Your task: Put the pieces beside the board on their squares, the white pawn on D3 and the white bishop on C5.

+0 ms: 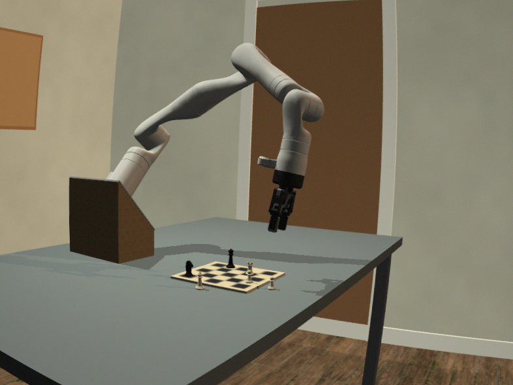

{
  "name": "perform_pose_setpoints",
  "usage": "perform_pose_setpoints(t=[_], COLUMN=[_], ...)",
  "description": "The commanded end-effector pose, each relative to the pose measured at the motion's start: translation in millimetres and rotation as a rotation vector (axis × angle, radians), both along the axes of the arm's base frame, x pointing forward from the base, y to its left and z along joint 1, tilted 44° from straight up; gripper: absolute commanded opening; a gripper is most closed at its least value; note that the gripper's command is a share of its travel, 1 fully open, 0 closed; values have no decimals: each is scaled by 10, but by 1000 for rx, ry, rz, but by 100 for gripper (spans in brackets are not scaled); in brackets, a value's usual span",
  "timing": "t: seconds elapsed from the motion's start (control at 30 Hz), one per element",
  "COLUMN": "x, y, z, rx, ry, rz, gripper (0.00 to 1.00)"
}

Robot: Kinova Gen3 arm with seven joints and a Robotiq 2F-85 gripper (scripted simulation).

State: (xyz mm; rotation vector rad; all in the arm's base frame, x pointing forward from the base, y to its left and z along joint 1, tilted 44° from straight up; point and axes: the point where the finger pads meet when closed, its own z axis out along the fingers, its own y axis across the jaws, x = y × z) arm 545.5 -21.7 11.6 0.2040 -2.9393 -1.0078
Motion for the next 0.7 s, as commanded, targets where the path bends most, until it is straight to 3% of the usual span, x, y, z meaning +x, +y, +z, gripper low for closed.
perform_pose_setpoints(t=[0.0,0.67], x=[-4,86], y=[-34,-348], z=[-16,-177], rx=[2,61], ry=[2,26], rz=[-7,-154], gripper=[100,100])
